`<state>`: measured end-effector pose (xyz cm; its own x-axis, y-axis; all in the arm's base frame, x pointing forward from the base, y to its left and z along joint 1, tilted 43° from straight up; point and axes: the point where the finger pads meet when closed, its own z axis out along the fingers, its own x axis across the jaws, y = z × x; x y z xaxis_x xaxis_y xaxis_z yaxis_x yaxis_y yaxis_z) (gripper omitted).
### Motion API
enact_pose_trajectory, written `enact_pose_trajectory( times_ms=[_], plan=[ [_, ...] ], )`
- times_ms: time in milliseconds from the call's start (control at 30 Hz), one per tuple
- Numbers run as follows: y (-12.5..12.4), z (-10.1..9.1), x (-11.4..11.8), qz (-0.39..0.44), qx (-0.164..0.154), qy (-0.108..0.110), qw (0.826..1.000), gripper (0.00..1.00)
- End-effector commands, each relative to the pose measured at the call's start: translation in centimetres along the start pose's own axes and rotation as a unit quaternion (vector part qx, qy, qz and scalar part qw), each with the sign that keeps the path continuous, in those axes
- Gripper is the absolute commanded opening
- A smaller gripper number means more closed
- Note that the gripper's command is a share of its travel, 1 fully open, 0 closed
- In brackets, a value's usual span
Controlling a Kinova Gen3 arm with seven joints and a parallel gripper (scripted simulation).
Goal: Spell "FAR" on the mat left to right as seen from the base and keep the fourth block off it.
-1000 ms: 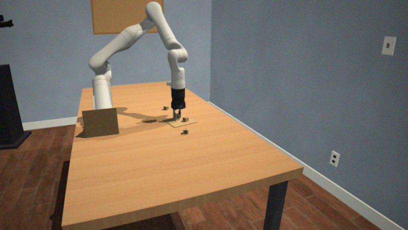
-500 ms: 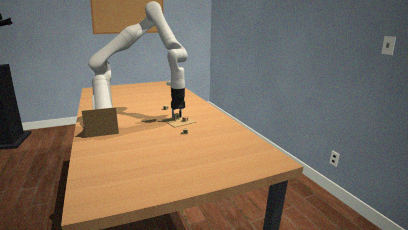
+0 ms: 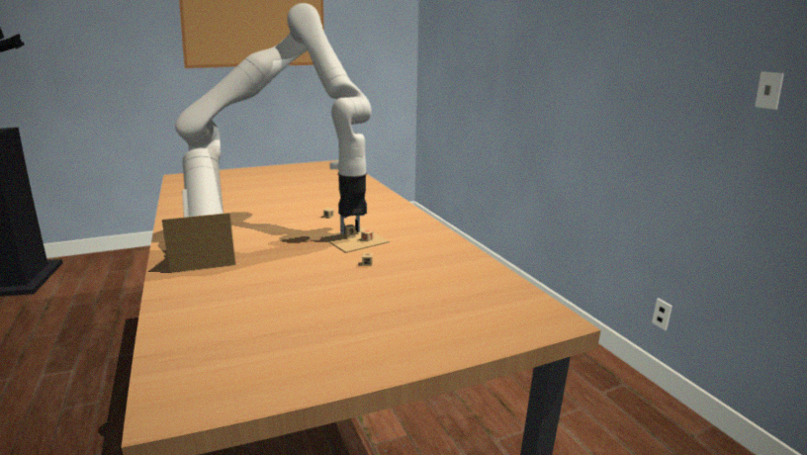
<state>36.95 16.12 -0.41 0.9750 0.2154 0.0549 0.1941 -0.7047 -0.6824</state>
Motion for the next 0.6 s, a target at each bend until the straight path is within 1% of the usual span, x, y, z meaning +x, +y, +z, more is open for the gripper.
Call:
enact_pose_trajectory(
  times_ms=[0,67,133,167,567],
  plan=[
    [0.0,-0.5,0.2,-0.002,-0.002,0.003,1.000,0.79],
    [0.1,-1.1,0.3,-0.003,-0.002,0.004,1.000,0.79],
    [0.1,-1.1,0.3,-0.003,-0.002,0.004,1.000,0.79],
    [0.1,-1.5,0.4,-0.003,-0.002,0.004,1.000,0.79],
    [0.0,-7.6,0.4,-0.003,-0.002,0.005,1.000,0.79]
  ],
)
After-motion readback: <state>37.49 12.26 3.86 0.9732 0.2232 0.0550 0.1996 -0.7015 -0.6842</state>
